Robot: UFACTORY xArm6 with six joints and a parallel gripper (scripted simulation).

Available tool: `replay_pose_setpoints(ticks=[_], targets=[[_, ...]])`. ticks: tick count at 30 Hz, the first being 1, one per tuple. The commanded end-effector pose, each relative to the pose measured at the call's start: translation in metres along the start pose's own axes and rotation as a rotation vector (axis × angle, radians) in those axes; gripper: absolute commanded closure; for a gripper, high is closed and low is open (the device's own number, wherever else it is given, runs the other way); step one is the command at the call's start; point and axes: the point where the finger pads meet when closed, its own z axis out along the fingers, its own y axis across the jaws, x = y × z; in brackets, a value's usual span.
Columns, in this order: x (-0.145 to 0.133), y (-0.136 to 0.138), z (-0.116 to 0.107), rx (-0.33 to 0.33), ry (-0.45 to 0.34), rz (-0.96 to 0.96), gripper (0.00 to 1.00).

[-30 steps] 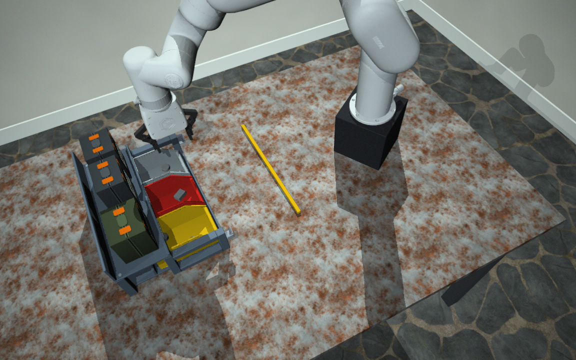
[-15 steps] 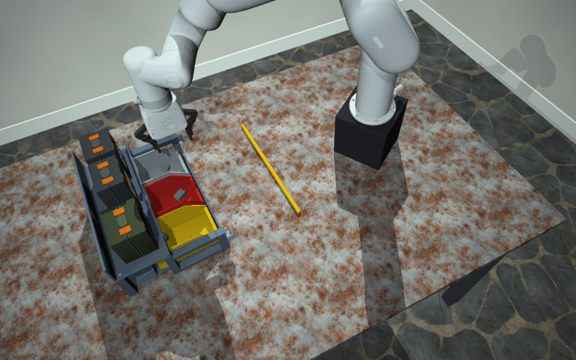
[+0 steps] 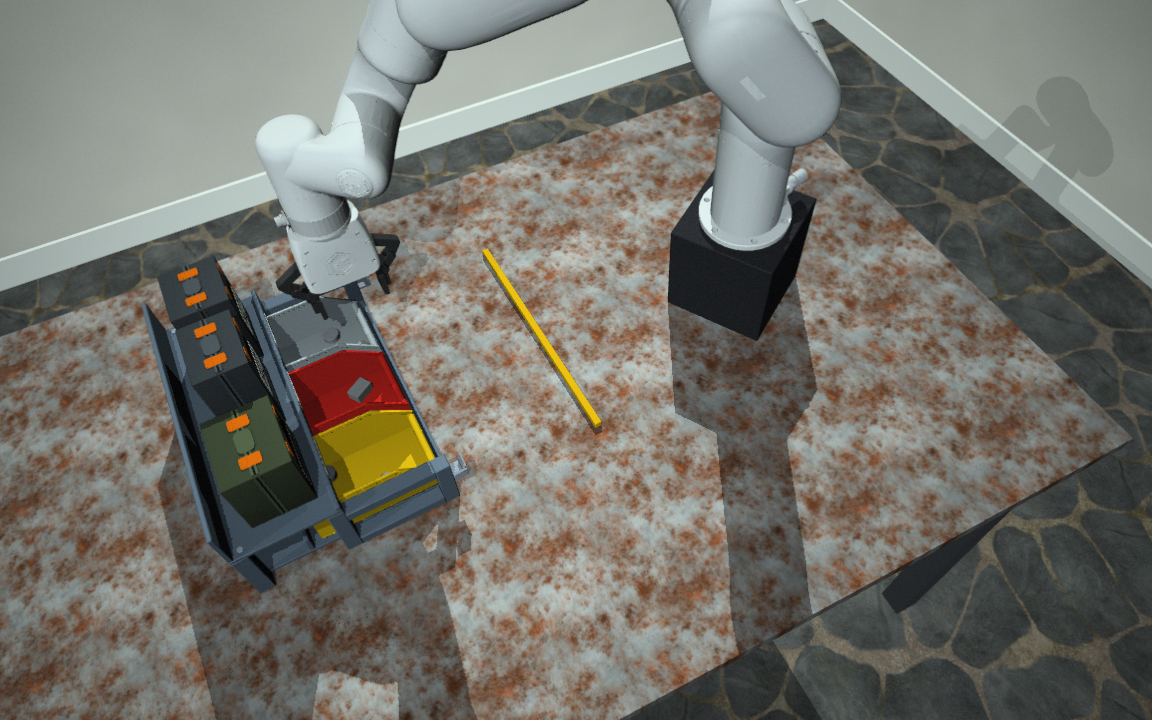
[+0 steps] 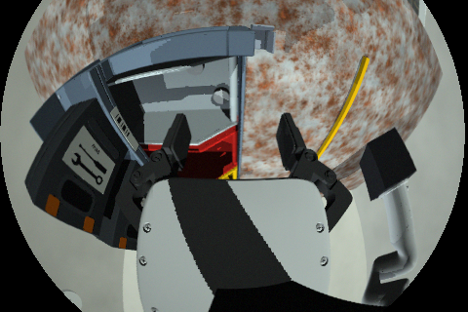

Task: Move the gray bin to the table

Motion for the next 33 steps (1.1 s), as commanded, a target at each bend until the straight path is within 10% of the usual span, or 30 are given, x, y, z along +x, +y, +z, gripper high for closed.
replay_pose_setpoints(ticks=[1,8,33], targets=[[0.001,-0.002,-0.001,0.004,0.001,0.000,0.00],[0.001,-0.002,0.043,0.004,0.001,0.000,0.00],[0.001,-0.001,0.044,0.004,0.001,0.000,0.00]])
